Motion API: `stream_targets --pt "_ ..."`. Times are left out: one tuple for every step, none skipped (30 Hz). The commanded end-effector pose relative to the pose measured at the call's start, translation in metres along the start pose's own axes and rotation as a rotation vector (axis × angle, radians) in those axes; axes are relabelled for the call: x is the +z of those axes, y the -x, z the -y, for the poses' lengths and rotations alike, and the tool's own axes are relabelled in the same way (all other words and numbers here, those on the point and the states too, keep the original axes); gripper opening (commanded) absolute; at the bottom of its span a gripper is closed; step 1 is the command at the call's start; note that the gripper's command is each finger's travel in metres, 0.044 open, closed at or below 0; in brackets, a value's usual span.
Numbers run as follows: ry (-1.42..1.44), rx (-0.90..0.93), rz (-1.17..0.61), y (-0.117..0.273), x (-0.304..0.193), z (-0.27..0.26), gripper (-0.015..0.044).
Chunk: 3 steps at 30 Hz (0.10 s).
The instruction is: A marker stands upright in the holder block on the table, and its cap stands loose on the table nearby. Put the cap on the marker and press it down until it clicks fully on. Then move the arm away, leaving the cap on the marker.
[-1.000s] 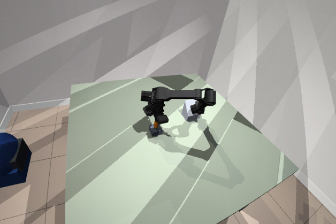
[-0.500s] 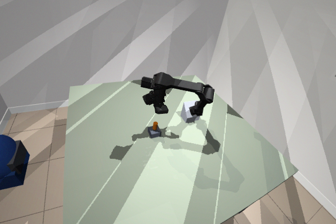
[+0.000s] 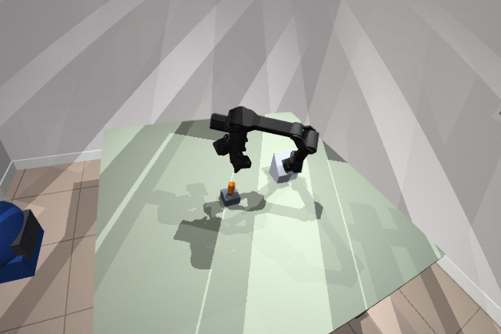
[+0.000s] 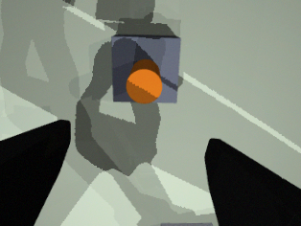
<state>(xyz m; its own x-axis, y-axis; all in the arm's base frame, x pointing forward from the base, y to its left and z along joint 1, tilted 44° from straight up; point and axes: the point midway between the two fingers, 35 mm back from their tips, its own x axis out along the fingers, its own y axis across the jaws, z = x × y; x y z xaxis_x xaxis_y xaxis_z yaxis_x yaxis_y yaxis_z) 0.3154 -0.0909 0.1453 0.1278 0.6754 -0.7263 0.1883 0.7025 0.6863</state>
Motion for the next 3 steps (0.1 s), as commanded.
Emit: stream_targets --pt "0.010 -0.005 0.003 0.0019 0.0009 -0.0002 0.0394" --pt "0.010 -0.005 0.003 0.0019 0.0009 -0.0002 0.0420" --pt "0.010 -0.005 0.003 0.0019 0.0009 -0.0002 0.0440"
